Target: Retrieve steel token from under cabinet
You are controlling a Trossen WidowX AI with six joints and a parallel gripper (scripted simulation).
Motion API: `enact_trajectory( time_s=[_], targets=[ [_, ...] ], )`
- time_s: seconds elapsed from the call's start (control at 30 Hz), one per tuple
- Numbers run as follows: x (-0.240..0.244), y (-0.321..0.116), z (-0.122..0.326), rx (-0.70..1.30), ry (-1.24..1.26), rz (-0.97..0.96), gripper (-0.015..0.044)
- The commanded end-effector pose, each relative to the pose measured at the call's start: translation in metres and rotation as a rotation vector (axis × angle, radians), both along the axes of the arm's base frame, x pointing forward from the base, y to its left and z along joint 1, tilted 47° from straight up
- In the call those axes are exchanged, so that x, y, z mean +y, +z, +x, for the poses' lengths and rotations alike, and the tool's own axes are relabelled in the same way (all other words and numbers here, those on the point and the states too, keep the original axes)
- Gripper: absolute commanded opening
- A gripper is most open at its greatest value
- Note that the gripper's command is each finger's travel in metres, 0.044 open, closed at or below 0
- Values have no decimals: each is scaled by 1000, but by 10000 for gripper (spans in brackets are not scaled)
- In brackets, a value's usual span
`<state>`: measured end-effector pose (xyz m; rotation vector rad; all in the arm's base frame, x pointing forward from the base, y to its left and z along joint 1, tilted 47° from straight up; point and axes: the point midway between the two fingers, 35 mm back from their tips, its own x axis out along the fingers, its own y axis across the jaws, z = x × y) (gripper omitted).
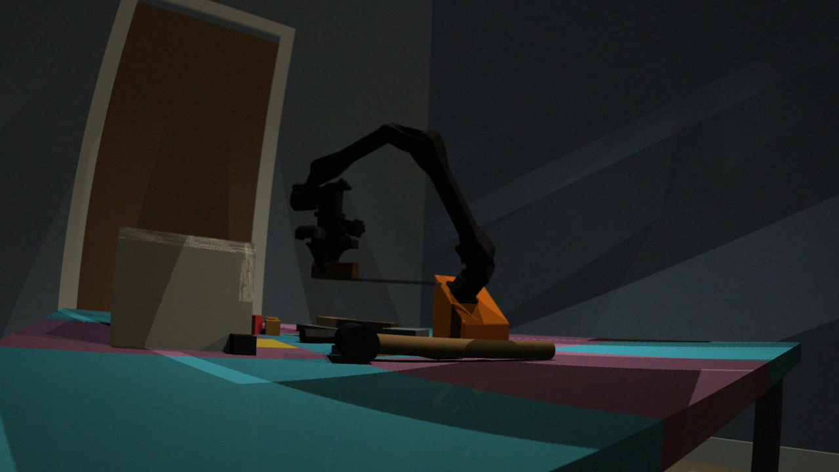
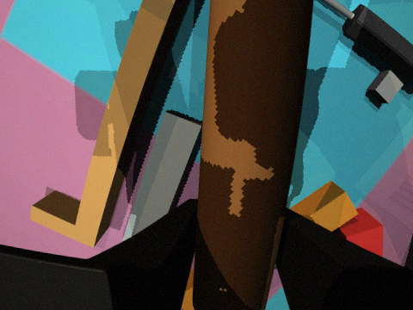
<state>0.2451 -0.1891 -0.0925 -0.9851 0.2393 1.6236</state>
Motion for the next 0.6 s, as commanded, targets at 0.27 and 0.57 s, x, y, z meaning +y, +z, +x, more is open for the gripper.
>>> enact_trajectory(
  time_s=[0.27, 0.57],
  targets=[
    [5, 11, -5, -20, 13, -6, 0],
    [11, 16, -9, -25, 19, -5, 0]
  ],
)
